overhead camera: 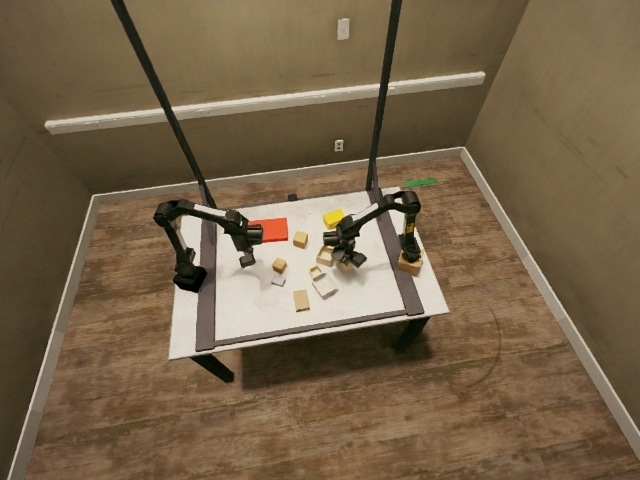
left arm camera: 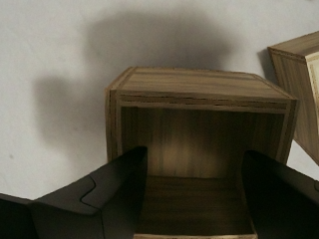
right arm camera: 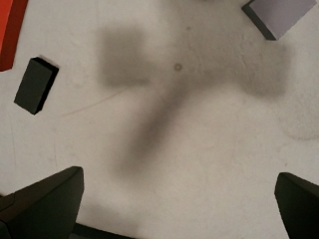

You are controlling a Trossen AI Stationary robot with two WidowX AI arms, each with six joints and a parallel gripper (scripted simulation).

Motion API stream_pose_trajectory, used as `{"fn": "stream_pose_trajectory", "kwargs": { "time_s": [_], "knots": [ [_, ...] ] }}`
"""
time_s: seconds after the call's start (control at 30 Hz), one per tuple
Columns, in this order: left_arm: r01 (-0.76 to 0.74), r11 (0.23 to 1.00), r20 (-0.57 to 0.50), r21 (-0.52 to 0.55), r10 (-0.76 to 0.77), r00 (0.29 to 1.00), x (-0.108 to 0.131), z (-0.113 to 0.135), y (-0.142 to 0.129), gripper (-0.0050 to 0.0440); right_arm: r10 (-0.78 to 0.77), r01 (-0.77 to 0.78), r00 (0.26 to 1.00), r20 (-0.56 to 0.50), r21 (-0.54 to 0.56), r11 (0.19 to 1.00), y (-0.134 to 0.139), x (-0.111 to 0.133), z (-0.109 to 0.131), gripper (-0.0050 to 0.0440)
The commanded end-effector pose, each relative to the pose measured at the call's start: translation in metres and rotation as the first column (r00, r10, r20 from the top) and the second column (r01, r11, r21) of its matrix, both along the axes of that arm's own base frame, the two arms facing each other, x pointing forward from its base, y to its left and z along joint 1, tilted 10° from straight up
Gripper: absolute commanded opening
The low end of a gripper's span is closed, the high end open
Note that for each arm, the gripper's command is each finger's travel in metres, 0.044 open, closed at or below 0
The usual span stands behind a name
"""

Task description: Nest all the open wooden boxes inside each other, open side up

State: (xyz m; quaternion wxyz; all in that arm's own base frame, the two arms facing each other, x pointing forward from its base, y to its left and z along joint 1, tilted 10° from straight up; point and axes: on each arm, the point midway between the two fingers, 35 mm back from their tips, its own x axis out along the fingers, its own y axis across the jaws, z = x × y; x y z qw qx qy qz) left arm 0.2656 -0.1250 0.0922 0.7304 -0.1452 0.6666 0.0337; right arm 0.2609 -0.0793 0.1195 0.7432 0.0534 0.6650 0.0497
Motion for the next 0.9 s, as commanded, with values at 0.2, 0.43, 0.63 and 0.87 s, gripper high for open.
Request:
{"fn": "stream_pose_trajectory", "kwargs": {
  "time_s": [0.2, 0.43, 0.63, 0.87],
  "knots": [
    [-0.001, 1.000, 0.027, -0.008, 0.001, 1.000, 0.023, 0.029, -0.029, 0.0261, -0.003, 0.003, 1.000, 0.020, -0.010, 1.000, -0.001, 0.002, 0.006, 0.0400],
    [-0.001, 1.000, 0.026, -0.009, 0.001, 1.000, 0.030, 0.038, -0.043, 0.0261, -0.003, 0.003, 1.000, 0.020, -0.010, 1.000, -0.001, 0.002, 0.006, 0.0400],
    [-0.001, 1.000, 0.025, -0.010, 0.001, 1.000, 0.037, 0.049, -0.061, 0.0261, -0.003, 0.003, 1.000, 0.020, -0.010, 1.000, -0.001, 0.002, 0.006, 0.0400],
    [-0.001, 1.000, 0.024, -0.011, 0.001, 1.000, 0.044, 0.061, -0.082, 0.0261, -0.003, 0.003, 1.000, 0.020, -0.010, 1.000, -0.001, 0.002, 0.006, 0.0400]
  ]
}}
